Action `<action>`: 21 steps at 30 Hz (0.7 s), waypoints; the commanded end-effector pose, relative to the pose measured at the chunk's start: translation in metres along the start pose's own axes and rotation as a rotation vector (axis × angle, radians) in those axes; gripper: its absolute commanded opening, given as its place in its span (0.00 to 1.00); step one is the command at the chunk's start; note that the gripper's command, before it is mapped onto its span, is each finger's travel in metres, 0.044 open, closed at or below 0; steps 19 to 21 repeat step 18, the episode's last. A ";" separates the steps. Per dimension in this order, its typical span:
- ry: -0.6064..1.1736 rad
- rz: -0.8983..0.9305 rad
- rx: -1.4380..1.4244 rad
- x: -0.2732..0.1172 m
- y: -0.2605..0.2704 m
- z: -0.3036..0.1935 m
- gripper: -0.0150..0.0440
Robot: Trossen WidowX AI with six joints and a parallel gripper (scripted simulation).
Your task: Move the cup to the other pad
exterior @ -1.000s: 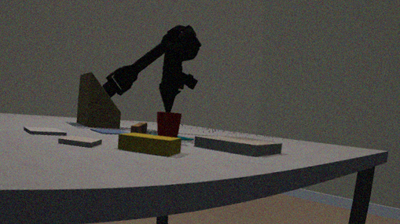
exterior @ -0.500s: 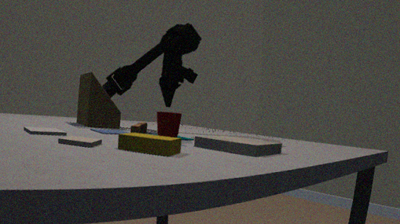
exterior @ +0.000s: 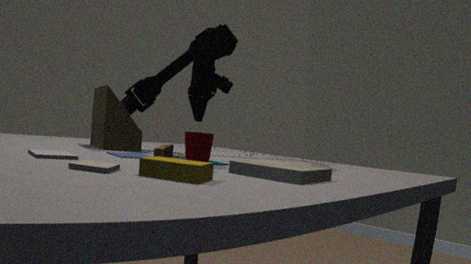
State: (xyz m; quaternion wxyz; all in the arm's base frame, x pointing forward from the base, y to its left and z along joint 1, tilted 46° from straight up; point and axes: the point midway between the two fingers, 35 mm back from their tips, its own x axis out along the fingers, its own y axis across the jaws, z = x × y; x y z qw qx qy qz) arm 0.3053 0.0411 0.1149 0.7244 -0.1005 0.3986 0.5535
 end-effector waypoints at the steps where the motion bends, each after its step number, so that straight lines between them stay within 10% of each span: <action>1: 0.001 -0.012 -0.002 -0.016 -0.002 0.000 1.00; 21: -0.004 -0.013 -0.003 -0.047 0.000 0.001 1.00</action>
